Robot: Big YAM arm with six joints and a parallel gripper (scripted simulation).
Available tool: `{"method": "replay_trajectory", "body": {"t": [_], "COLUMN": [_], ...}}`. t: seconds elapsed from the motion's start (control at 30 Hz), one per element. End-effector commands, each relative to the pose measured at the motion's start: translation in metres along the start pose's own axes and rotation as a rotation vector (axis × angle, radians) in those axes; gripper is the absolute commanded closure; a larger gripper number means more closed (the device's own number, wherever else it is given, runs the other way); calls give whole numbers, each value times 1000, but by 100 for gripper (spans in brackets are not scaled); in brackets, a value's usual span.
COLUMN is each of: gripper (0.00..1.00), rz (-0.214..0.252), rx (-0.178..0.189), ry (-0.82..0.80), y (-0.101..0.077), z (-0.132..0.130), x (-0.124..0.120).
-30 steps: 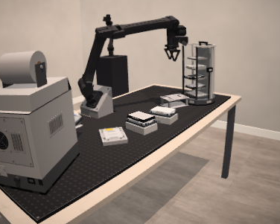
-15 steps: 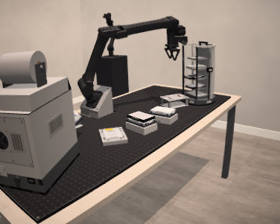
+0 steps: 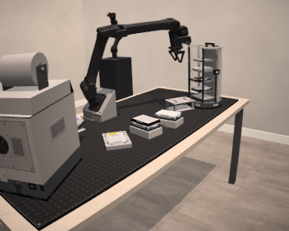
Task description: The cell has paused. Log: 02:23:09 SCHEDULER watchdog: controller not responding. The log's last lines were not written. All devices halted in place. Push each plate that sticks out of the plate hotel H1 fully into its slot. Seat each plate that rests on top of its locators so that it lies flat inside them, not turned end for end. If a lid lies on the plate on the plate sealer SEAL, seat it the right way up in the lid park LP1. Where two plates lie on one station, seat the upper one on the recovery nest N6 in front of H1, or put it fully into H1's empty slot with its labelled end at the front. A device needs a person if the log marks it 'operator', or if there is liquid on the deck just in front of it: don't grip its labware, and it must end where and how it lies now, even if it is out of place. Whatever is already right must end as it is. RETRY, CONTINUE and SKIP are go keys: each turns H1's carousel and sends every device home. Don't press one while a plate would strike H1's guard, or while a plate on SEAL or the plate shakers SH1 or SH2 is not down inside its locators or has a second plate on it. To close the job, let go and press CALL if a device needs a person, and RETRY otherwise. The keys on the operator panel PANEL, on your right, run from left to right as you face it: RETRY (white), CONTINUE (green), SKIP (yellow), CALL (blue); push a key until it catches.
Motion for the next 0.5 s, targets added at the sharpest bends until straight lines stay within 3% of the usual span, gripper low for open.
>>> {"method": "replay_trajectory", "body": {"t": [0.0, 0.17, 0.23, 0.47], "gripper": [0, 0, 0, 0], "rz": [-126, -237, -237, -389], "rx": [25, 47, 47, 75], "ry": [-34, -56, -56, -78], "y": [-20, -17, -17, -11], "z": [-5, -8, -8, -19], "x": [-5, -12, -12, -20]}}
Point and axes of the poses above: the point where the finger pads meet when closed, its own y axis out along the fingers, its own z axis across the jaws, x = y × z, the point moved 7 cm from there along -y, back along the fingers, and after that the axes turned 2 degrees about y, right-handed, at the moved point
